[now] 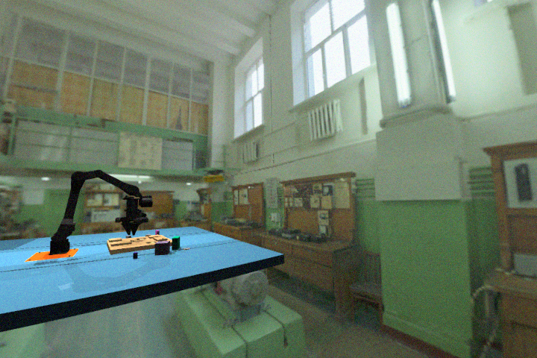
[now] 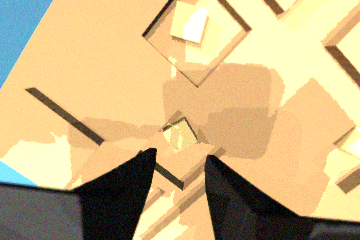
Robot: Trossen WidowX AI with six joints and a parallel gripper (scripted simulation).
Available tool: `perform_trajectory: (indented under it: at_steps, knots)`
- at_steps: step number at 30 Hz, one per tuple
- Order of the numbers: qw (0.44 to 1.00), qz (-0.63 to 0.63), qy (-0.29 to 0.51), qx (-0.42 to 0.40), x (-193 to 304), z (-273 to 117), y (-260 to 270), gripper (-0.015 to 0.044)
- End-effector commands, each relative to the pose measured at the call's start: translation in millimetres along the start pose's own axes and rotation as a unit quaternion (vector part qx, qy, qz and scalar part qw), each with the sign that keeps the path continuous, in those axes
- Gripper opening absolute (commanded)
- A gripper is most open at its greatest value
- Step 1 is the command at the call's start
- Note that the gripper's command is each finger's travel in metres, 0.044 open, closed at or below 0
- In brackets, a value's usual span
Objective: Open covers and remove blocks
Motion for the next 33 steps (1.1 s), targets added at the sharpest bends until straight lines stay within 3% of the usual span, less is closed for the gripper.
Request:
perform_trajectory:
  at_steps: [1,17,33]
  knots:
    - [0.999,-0.053,0.000,0.000,0,-2,0,0.0144]
    - [0.958,-0.287,0.001,0.000,1,-8,0,0.0144]
    - [0.864,-0.504,0.001,-0.001,1,-13,0,0.0144]
Point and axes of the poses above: the point midway between the two fingers, 35 mm back from their tips, its own z axis out along the fingers, its own y axis across the jaws, x = y × z, the point moved 3 cm from there along -z, back along the fingers, and after that the axes turned 5 degrees about -z, right-handed, at the moved point
